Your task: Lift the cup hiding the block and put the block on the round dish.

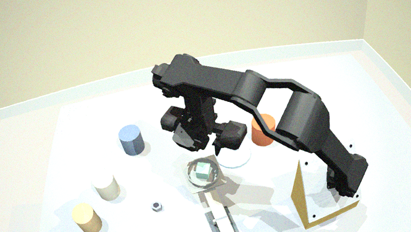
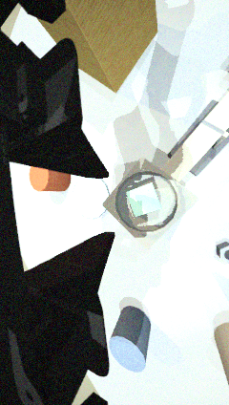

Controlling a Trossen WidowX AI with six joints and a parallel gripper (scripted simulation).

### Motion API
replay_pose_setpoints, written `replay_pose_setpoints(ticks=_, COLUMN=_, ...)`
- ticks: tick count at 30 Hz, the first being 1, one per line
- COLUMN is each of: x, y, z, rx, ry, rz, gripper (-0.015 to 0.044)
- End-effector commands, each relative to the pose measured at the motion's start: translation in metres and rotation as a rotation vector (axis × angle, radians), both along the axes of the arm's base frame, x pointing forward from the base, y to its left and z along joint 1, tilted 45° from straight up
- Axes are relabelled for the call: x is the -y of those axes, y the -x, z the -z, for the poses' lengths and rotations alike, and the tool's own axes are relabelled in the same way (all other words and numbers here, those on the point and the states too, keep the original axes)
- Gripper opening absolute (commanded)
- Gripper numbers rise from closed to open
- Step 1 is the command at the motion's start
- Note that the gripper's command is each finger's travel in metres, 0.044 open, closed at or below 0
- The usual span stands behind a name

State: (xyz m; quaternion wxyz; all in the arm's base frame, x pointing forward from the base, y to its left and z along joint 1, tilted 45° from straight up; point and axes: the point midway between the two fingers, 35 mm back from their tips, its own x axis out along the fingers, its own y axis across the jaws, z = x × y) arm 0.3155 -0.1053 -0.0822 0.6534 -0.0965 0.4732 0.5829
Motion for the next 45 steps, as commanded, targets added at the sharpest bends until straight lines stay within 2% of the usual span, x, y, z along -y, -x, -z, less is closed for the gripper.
replay_pose_setpoints(ticks=1, x=-0.008, y=-0.009, z=-0.01, rx=0.096, ry=-0.024, rz=-0.097, gripper=0.026)
replay_pose_setpoints(ticks=6, x=-0.016, y=-0.015, z=-0.016, rx=0.177, ry=-0.046, rz=-0.185, gripper=0.026)
replay_pose_setpoints(ticks=42, x=-0.052, y=-0.008, z=0.021, rx=0.178, ry=-0.048, rz=-0.185, gripper=0.026)
replay_pose_setpoints(ticks=45, x=-0.052, y=-0.008, z=0.021, rx=0.178, ry=-0.048, rz=-0.185, gripper=0.0181)
